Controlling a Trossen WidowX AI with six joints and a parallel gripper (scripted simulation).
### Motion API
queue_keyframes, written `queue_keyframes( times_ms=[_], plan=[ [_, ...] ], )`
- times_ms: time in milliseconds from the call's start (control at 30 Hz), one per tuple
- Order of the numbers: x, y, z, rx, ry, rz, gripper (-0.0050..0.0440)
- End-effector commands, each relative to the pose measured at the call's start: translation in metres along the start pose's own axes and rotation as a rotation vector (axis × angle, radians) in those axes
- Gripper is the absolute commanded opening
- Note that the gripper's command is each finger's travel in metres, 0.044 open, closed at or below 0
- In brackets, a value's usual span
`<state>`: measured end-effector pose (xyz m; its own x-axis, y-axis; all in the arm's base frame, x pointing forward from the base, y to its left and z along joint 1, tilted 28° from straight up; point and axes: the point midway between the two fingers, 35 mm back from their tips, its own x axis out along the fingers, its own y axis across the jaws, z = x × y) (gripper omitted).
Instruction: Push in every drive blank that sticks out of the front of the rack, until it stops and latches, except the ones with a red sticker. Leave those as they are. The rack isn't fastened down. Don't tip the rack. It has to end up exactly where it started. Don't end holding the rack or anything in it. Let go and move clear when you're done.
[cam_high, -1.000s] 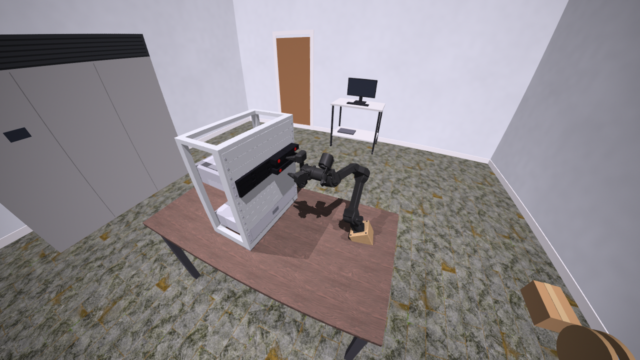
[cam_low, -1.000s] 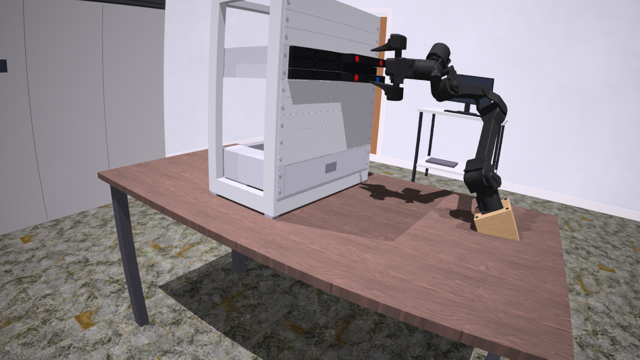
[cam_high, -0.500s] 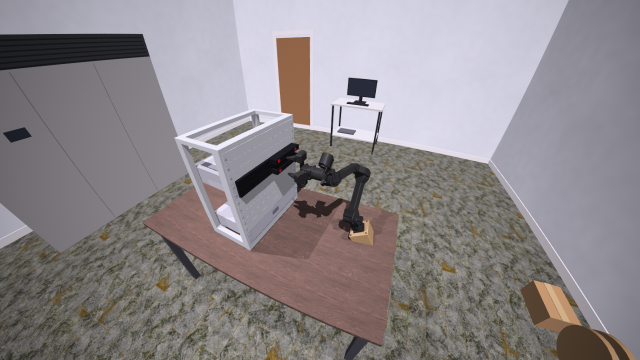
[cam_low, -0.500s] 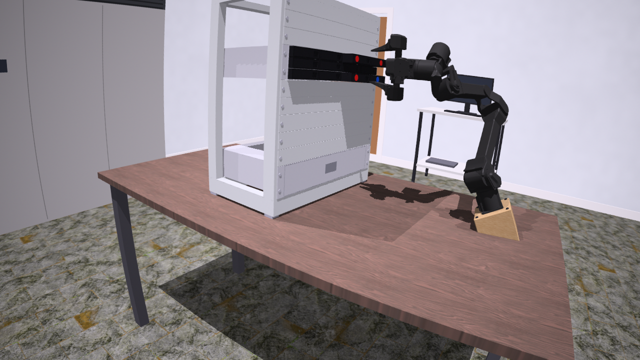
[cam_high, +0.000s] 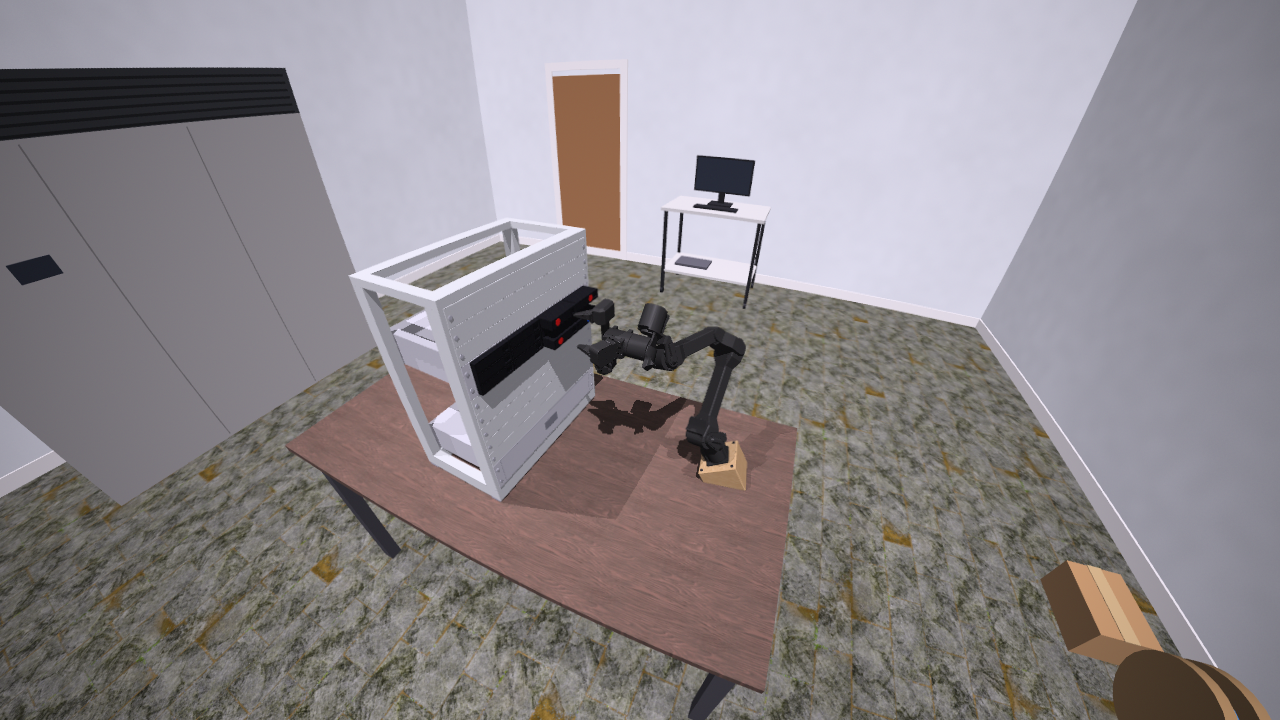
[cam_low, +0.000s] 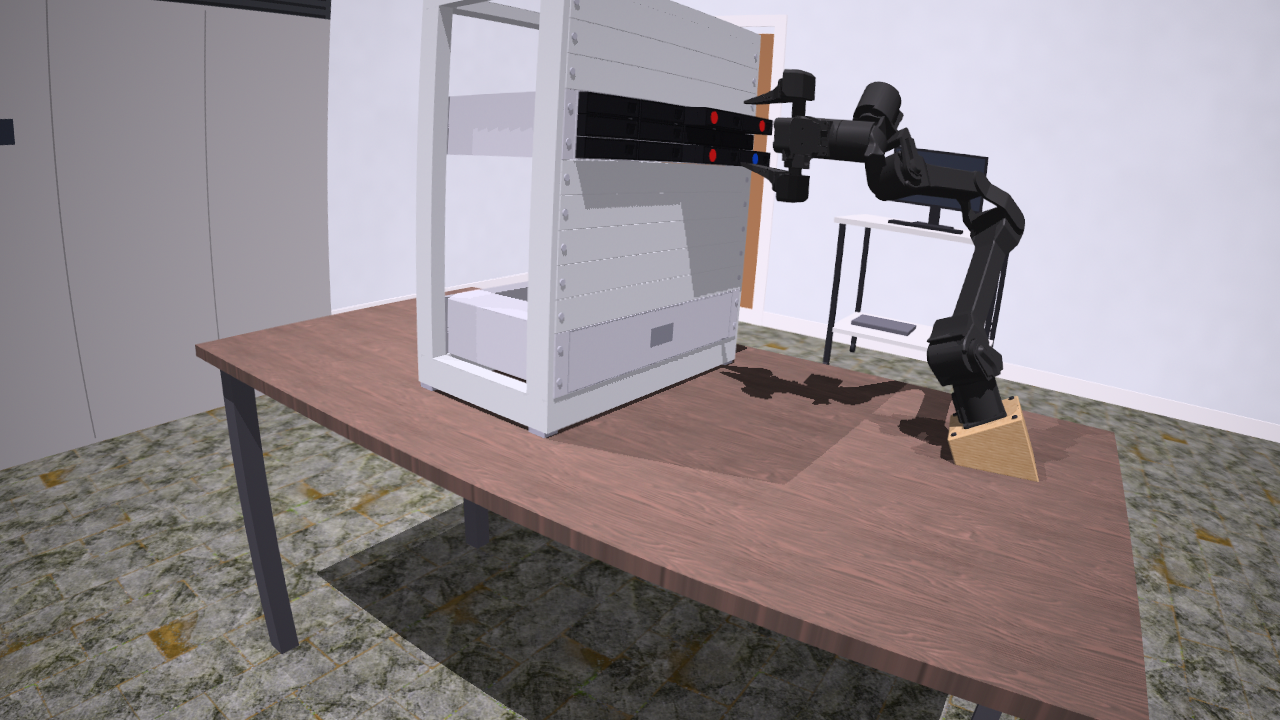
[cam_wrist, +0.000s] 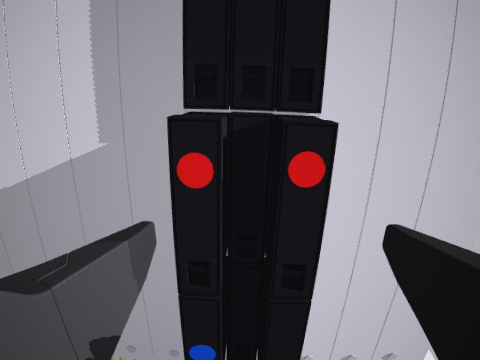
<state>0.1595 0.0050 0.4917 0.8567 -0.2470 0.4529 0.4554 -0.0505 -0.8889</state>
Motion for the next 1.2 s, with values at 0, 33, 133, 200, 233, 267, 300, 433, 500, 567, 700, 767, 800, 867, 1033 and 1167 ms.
queue_keyframes(
  times_ms=[0,33,133,200,233,267,300,433,500,567,700,767,800,867,1033,1167],
  plan=[
    [0.0,-0.006,-0.008,0.02,0.005,-0.011,0.044],
    [0.0,-0.006,-0.008,0.02,0.005,-0.011,0.044],
    [0.0,-0.006,-0.01,0.02,0.005,-0.011,0.044],
    [0.0,-0.006,-0.011,0.02,0.006,-0.011,0.044],
    [0.0,-0.006,-0.012,0.02,0.005,-0.011,0.044],
    [0.0,-0.006,-0.013,0.02,0.005,-0.011,0.044],
    [0.0,-0.006,-0.014,0.02,0.005,-0.011,0.044],
    [0.0,-0.006,-0.017,0.02,0.006,-0.011,0.044],
    [0.0,-0.006,-0.019,0.02,0.005,-0.011,0.044],
    [0.0,-0.006,-0.02,0.02,0.006,-0.011,0.044],
    [0.0,-0.006,-0.022,0.02,0.006,-0.012,0.044],
    [0.0,-0.006,-0.023,0.02,0.005,-0.011,0.044],
    [0.0,-0.006,-0.024,0.02,0.005,-0.01,0.044],
    [0.0,-0.006,-0.025,0.02,0.006,-0.012,0.044],
    [0.0,-0.006,-0.029,0.02,0.005,-0.011,0.044],
    [0.0,-0.006,-0.03,0.019,0.006,-0.012,0.044]
  ],
)
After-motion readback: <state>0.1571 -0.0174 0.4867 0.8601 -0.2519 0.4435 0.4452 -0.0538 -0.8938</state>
